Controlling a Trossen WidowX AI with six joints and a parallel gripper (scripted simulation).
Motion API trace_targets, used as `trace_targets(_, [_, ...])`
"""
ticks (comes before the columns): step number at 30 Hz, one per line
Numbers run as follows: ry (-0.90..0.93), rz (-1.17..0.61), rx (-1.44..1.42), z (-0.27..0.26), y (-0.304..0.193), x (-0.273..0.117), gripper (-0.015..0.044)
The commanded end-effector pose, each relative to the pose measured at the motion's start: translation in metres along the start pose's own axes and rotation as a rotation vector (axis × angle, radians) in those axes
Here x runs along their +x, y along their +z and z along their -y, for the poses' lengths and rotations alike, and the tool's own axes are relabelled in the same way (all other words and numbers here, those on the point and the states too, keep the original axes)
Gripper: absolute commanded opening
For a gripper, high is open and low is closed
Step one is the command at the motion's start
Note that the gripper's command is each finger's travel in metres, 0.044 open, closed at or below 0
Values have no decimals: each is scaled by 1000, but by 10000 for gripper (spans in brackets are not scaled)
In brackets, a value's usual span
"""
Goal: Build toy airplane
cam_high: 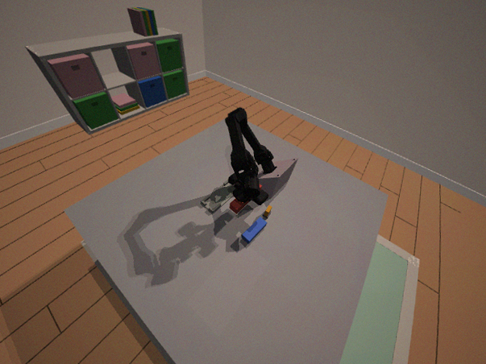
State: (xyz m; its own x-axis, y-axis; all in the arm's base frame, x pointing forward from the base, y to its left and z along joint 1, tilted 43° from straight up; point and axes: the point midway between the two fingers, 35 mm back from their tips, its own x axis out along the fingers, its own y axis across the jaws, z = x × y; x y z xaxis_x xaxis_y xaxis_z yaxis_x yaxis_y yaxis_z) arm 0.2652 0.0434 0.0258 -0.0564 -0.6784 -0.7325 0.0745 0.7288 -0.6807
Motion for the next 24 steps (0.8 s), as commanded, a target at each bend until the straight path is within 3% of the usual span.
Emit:
trace_targets(1, [14, 12, 16, 1, 1, -12, 0])
trace_targets(24, [41, 15, 4, 56, 15, 11, 0])
